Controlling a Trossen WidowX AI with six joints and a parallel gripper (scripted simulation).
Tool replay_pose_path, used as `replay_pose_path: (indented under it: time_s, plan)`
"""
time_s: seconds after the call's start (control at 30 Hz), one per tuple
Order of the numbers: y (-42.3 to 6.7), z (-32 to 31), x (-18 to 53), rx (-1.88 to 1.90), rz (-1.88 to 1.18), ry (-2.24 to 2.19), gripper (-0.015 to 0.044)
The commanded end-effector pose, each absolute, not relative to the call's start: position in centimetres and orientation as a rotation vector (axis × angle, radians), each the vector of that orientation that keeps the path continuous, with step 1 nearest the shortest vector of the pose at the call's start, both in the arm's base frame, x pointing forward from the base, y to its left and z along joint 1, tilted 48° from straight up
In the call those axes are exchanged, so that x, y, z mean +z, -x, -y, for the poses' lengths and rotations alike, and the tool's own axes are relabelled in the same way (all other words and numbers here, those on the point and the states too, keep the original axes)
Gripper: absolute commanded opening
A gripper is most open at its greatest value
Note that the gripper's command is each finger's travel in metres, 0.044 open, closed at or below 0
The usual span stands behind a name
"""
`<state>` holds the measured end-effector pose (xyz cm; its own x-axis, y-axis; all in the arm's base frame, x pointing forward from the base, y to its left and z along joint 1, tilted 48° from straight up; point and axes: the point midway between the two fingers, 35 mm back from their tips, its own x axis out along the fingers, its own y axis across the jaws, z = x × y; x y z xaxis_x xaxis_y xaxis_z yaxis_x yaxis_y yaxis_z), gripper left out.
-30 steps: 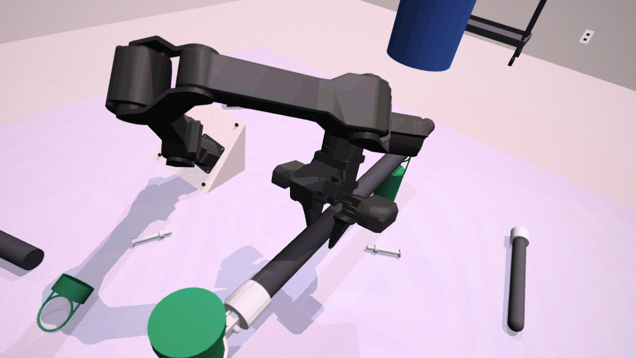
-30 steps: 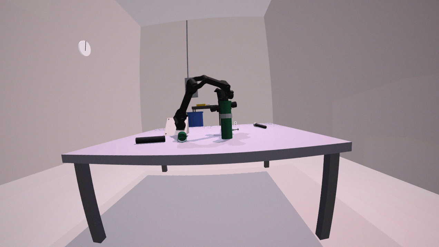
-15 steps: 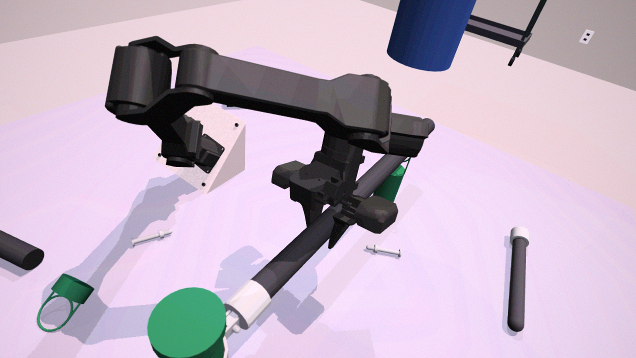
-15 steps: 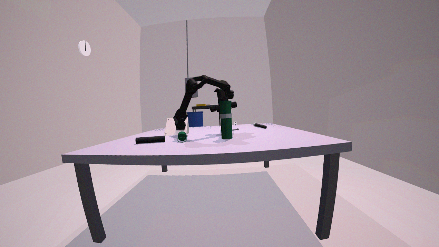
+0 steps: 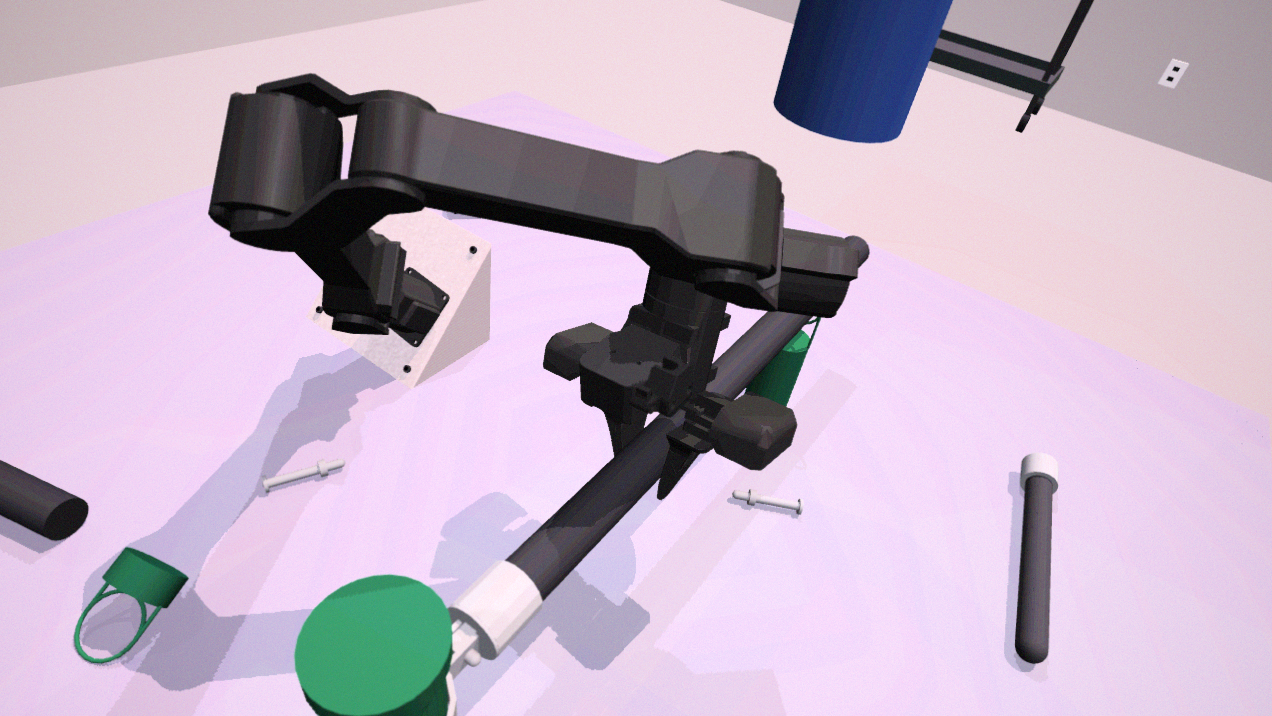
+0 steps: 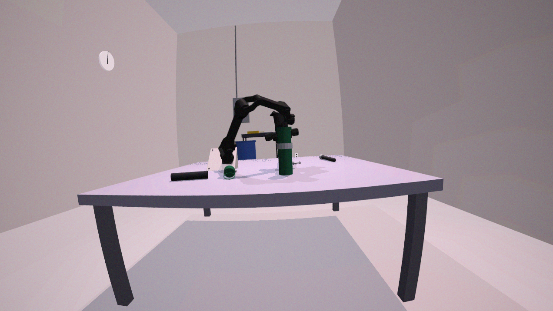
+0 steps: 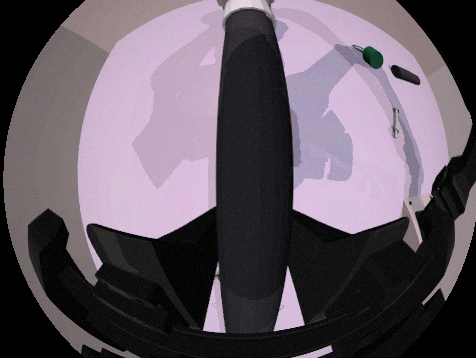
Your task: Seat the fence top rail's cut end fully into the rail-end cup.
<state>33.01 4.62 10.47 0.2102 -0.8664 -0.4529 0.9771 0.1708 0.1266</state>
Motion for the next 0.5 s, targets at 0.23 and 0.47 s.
replay_pose_path:
  time_s: [0.23,0.47]
  plan:
    - [-33.27,-4.58,10.86,-1.328,-0.301,-0.421,0.0000]
    - [-33.30,-4.57,10.90,-1.327,-0.301,-0.420,0.0000]
